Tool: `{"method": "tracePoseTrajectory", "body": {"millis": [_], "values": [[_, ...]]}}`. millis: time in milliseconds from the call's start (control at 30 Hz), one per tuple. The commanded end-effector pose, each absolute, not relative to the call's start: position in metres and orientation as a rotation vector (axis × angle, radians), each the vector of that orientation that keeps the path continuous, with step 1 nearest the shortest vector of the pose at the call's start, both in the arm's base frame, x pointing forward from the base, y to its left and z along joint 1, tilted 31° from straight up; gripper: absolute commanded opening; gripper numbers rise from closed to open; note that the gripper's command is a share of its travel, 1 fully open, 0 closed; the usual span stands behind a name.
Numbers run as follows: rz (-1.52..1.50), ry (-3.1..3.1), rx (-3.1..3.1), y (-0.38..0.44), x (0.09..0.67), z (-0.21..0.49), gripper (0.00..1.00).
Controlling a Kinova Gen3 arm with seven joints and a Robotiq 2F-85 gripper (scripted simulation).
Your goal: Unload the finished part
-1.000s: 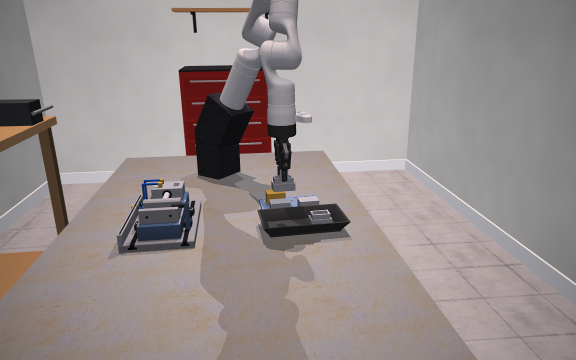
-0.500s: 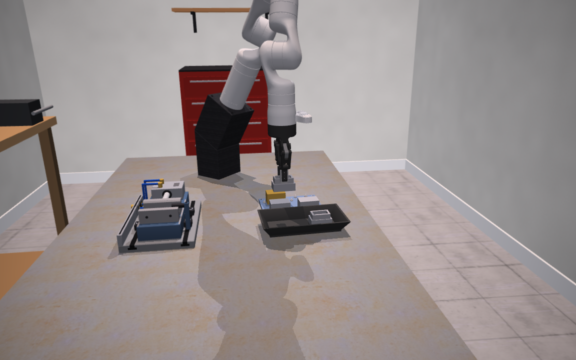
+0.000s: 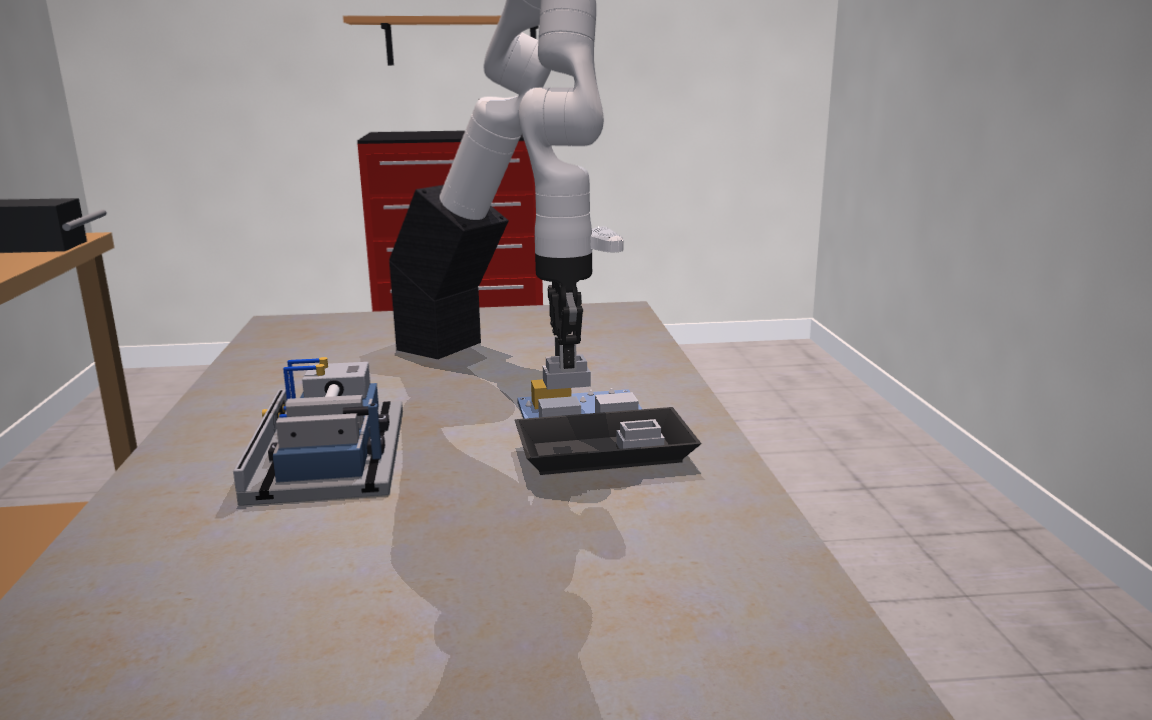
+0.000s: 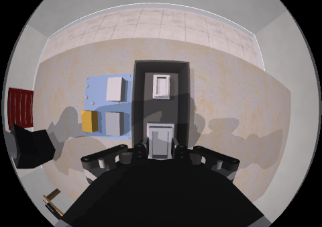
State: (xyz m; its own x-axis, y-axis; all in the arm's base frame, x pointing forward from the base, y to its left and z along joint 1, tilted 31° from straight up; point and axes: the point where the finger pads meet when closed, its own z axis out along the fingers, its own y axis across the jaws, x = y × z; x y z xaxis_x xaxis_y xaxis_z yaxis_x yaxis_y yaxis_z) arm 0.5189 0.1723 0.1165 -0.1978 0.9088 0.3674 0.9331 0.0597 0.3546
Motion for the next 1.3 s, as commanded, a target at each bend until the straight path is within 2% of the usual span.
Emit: {"method": "tracePoseTrajectory", "body": {"millis": [0, 1267], "values": [[-0.820, -2.242, -1.967, 0.176, 0.522, 0.113, 0.00], [-0.825, -2.244, -1.967, 0.203, 0.542, 0.060, 0.00]]}}
